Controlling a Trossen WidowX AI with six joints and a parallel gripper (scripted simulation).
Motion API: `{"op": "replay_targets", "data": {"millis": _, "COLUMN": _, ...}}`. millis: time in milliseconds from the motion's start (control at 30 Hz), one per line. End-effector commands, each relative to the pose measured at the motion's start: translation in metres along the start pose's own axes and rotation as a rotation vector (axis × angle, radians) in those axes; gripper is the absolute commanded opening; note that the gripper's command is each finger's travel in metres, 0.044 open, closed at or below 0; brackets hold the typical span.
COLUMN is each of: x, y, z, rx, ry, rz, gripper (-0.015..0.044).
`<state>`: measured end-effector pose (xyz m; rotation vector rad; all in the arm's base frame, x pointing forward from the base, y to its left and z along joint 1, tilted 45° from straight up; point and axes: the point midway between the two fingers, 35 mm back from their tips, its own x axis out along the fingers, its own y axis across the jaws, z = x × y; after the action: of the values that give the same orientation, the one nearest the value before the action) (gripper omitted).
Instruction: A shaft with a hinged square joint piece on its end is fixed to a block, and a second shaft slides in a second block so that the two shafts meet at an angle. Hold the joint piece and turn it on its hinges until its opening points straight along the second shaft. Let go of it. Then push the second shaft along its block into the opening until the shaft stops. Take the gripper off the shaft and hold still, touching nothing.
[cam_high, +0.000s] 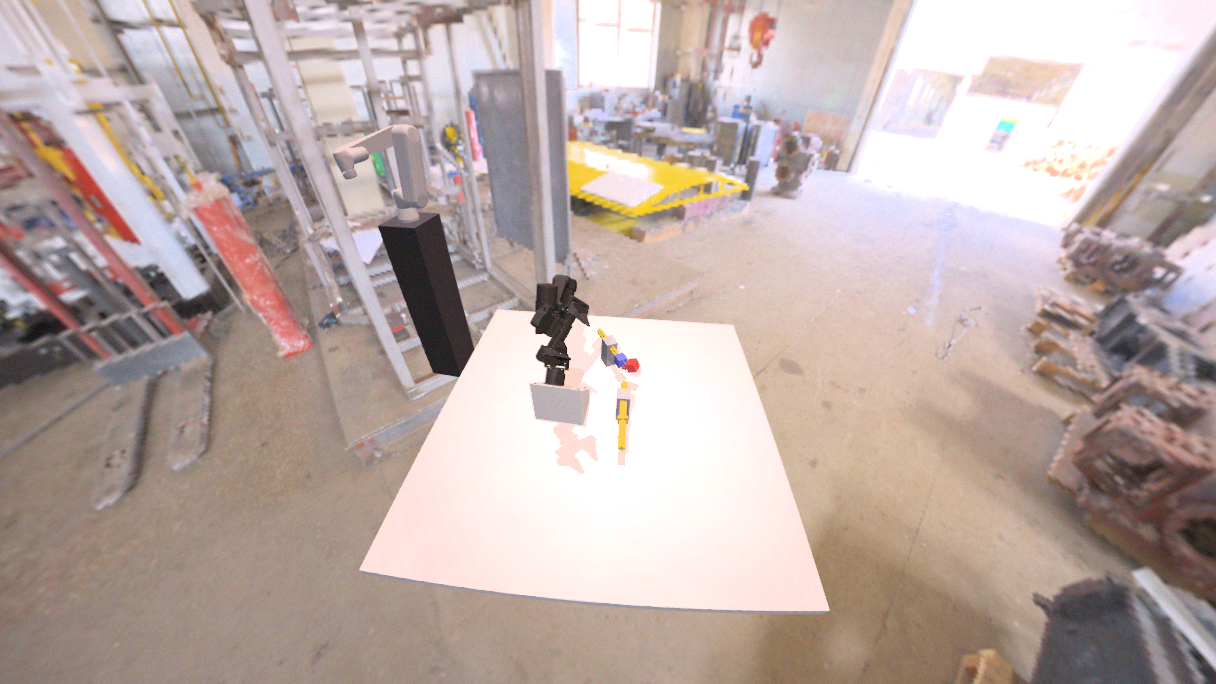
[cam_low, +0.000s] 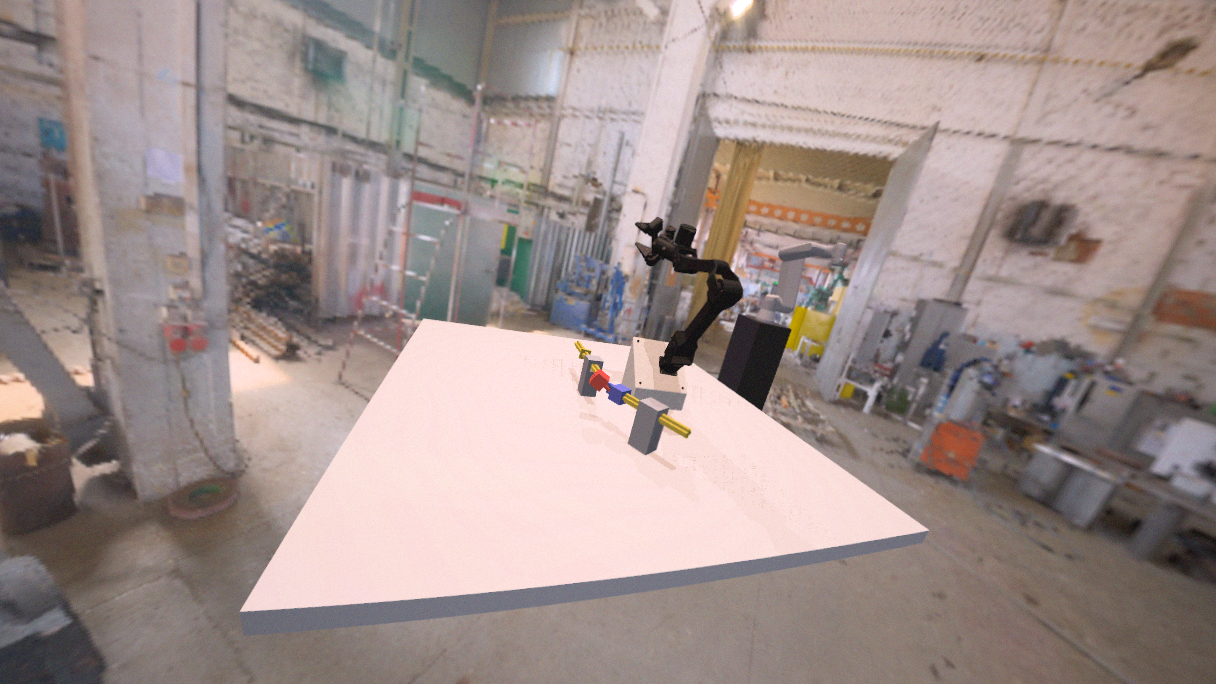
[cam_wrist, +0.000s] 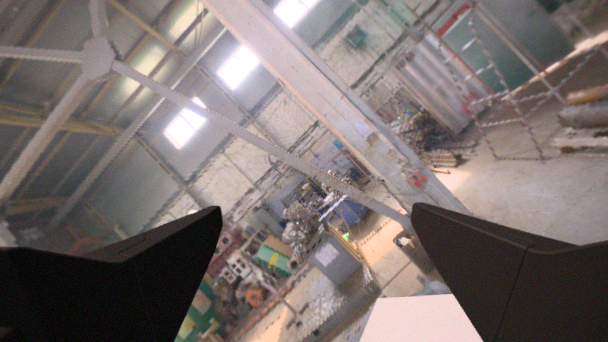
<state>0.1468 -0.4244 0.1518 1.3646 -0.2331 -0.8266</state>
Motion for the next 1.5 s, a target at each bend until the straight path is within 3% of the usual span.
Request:
{"op": "replay_targets", "data": {"millis": 0, "x": 0.015, "y": 0.006, "z": -0.024, "rx": -0.04, "ry": 0.086, "rz": -0.021, "gripper": 0.044}}
{"op": "replay_targets", "data": {"millis": 800, "x": 0.055, "y": 0.043, "z": -0.188, "rx": -0.36, "ry": 0.584, "rz": -0.057, "gripper": 0.044}}
{"op": "replay_targets", "data": {"millis": 1133, "x": 0.044, "y": 0.058, "z": -0.267, "rx": -0.52, "ry": 0.854, "rz": -0.075, "gripper": 0.044}}
{"op": "replay_targets", "data": {"millis": 1467, "x": 0.009, "y": 0.072, "z": -0.344, "rx": -0.687, "ry": 1.155, "rz": -0.076, "gripper": 0.044}}
